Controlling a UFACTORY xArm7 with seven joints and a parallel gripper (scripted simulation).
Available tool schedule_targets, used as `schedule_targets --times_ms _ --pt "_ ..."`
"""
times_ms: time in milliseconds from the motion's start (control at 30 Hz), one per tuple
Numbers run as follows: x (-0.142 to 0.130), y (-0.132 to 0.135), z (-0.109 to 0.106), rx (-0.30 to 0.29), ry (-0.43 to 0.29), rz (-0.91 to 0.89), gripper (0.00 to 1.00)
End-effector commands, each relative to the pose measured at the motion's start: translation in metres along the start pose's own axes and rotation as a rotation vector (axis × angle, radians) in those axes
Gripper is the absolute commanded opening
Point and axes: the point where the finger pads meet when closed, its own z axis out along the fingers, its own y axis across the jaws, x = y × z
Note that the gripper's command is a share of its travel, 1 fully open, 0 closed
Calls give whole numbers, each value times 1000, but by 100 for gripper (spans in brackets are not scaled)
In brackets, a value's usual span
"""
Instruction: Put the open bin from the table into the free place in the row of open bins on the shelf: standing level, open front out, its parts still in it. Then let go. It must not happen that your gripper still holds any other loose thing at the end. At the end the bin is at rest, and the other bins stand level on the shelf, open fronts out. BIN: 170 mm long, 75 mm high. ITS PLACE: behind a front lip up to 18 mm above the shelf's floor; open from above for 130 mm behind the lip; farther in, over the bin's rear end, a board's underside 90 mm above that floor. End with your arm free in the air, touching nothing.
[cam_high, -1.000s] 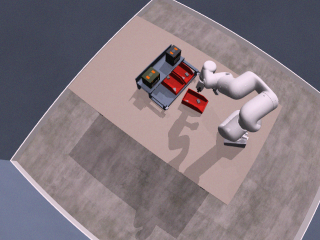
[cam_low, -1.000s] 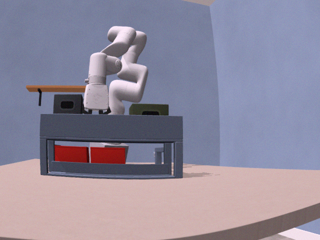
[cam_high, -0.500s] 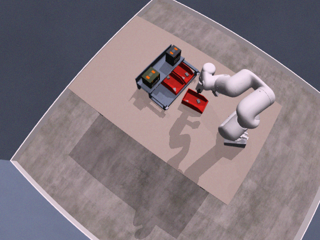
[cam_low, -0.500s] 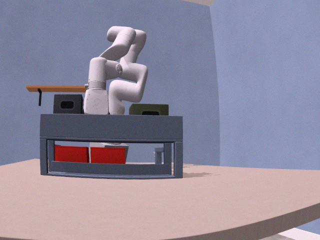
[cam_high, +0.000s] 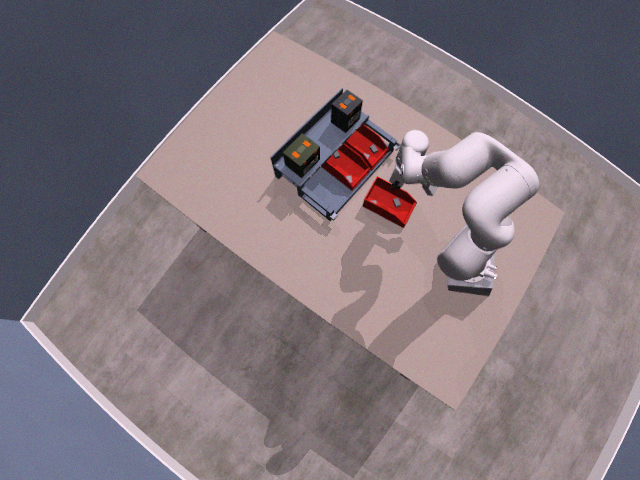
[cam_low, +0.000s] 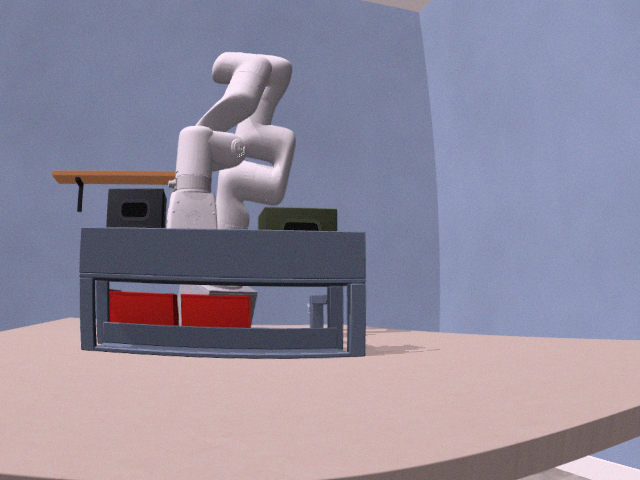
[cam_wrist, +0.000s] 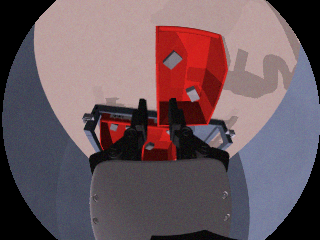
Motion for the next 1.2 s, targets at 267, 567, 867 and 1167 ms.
schedule_targets --times_ms 267,567,867,1167 --pt "-3 -1 28 -3 -7 -1 28" --pt "-3 0 28 -3 -7 -1 28" --pt "-3 0 28 -3 -7 -1 28" --pt "-3 -1 22 -3 -7 -1 28"
